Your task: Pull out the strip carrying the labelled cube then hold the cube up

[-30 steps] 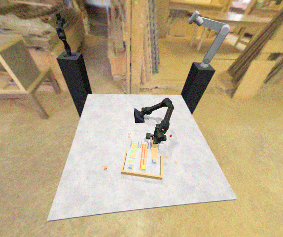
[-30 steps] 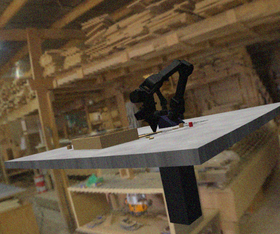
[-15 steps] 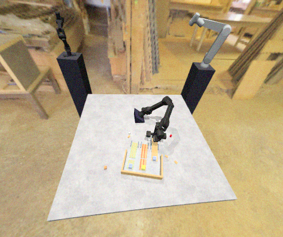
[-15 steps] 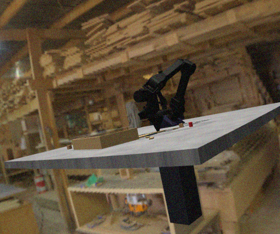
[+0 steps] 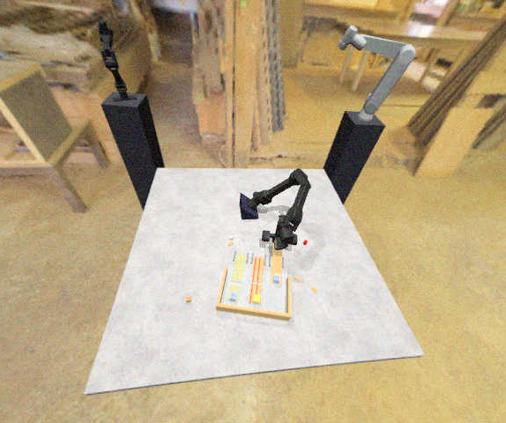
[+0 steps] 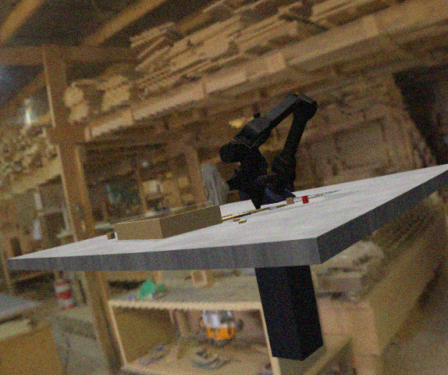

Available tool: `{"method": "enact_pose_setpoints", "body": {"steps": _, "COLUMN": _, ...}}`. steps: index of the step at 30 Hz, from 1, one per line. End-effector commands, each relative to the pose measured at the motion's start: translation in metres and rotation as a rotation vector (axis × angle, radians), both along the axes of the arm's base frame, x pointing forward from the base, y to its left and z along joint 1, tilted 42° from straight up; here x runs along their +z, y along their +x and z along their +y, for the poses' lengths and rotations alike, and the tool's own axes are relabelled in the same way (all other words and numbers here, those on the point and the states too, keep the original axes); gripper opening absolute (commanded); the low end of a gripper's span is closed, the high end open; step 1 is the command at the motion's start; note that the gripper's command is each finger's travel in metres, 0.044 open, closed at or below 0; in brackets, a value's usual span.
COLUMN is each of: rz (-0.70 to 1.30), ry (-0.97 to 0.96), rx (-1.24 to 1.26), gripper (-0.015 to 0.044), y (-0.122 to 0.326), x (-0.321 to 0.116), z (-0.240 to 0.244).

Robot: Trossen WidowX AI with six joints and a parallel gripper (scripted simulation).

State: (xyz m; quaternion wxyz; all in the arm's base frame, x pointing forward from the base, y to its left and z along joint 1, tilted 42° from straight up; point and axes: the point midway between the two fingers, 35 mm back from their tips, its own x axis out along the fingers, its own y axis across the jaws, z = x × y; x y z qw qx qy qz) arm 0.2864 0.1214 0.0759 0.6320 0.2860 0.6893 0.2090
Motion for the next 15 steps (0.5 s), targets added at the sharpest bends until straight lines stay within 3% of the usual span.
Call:
{"method": "enact_pose_setpoints", "body": {"steps": 1, "rz": 0.022, "ry": 0.003, "rx": 0.009, "gripper": 0.0, "y": -0.012, "x": -0.003, "z": 0.004}}
{"method": "enact_pose_setpoints", "body": {"steps": 15, "rz": 0.023, "ry": 0.003, "rx": 0.009, "gripper": 0.0, "y": -0.032, "x": 0.0, "z": 0.005}}
